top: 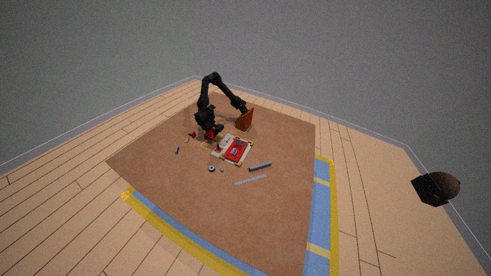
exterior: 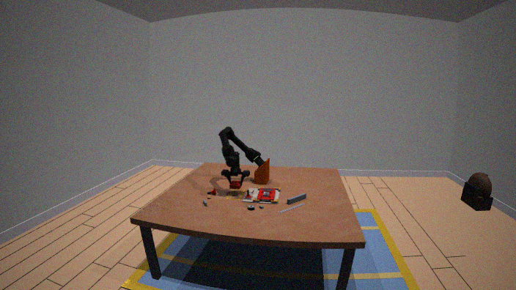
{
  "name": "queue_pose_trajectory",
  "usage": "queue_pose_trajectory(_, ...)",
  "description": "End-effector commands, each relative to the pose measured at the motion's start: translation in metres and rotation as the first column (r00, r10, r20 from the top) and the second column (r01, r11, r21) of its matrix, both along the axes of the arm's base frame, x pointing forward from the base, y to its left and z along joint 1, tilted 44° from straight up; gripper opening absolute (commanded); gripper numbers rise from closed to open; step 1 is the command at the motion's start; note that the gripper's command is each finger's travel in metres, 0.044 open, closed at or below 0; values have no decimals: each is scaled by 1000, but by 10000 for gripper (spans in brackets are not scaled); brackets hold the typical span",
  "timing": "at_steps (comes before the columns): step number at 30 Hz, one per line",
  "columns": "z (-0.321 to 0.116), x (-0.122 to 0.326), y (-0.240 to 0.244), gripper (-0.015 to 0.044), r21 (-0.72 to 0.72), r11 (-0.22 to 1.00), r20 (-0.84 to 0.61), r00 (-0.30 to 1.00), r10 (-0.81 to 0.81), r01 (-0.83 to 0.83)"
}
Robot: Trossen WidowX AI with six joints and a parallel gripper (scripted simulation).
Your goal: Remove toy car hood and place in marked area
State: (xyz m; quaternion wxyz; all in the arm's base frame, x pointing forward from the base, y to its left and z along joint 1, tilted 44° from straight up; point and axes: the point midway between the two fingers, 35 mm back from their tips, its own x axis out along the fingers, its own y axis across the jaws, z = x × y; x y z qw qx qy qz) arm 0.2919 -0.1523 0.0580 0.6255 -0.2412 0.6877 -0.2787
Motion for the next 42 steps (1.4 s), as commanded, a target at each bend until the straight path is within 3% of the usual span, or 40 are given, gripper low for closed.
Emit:
queue_pose_trajectory(1,-2,0,-2,0,-3,1000,-3,1000,4,-4)
queue_pose_trajectory(42,-23,-5,-23,0,-7,1000,-4,1000,4,-4)
